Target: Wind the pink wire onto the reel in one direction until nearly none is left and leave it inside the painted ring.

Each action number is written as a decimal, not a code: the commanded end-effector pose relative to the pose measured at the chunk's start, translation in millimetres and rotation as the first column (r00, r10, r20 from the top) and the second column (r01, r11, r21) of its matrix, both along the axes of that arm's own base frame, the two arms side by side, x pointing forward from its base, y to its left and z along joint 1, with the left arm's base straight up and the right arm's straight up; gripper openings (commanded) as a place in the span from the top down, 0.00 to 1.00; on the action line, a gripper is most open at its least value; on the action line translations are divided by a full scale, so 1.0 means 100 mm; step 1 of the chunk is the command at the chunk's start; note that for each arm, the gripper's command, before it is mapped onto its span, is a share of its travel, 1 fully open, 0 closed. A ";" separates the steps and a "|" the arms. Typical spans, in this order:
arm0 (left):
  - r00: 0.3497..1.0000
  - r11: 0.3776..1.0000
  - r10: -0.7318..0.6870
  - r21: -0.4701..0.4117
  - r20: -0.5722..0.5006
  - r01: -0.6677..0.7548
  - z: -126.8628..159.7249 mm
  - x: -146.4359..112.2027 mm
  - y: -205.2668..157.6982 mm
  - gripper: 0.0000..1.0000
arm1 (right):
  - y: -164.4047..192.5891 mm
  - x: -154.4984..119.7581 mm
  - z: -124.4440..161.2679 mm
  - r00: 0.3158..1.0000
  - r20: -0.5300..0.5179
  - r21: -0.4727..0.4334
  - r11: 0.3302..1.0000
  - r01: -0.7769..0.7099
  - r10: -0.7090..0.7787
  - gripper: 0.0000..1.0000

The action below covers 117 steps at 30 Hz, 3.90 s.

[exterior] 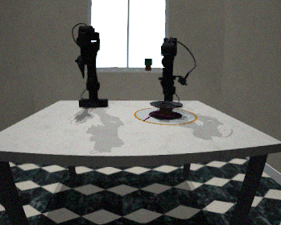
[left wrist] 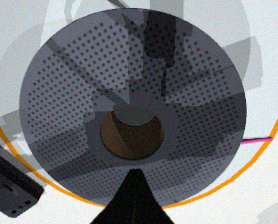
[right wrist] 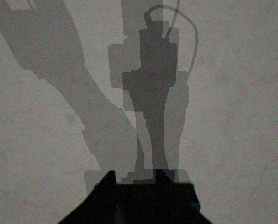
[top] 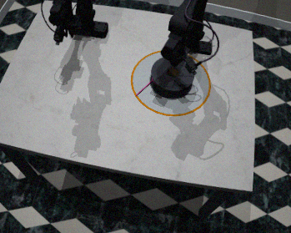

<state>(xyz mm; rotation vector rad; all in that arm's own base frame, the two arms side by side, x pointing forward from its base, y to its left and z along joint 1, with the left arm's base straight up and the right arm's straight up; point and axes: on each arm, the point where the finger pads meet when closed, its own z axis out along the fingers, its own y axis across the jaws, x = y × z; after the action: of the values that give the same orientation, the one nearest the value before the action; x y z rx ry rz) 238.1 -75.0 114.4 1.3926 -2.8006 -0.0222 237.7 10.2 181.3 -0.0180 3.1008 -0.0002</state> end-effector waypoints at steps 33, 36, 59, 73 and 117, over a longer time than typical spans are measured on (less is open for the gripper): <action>-0.165 0.613 -0.728 0.740 0.666 0.277 2.81 1.28 -0.43 1.00 | 0.00 -0.04 0.09 0.999 0.034 0.003 1.000 0.008 -0.008 0.75; -0.256 0.576 -0.750 0.793 0.610 0.201 2.90 1.26 -0.42 1.00 | 0.00 -0.04 0.09 0.999 0.034 0.003 1.000 0.008 -0.008 0.75; 0.017 0.603 -0.797 0.797 0.603 -0.021 2.93 1.43 0.93 1.00 | 0.00 -0.04 0.09 0.999 0.034 0.003 1.000 0.008 -0.008 0.75; 0.558 0.426 -0.570 0.797 0.603 -0.427 2.93 0.28 3.49 1.00 | 0.00 -0.04 0.09 0.999 0.034 0.003 1.000 0.008 -0.008 0.75; 0.781 0.113 -0.159 0.797 0.603 -0.593 2.93 -1.72 4.51 1.00 | 0.00 -0.04 0.09 0.999 0.034 0.003 1.000 0.008 -0.008 0.75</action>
<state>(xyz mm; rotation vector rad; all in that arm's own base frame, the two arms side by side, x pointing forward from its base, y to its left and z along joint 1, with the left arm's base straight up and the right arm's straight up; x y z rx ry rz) 69.2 381.2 389.8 2.3369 -2.7833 -2.2096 237.7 10.2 181.3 -0.0180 3.1008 -0.0002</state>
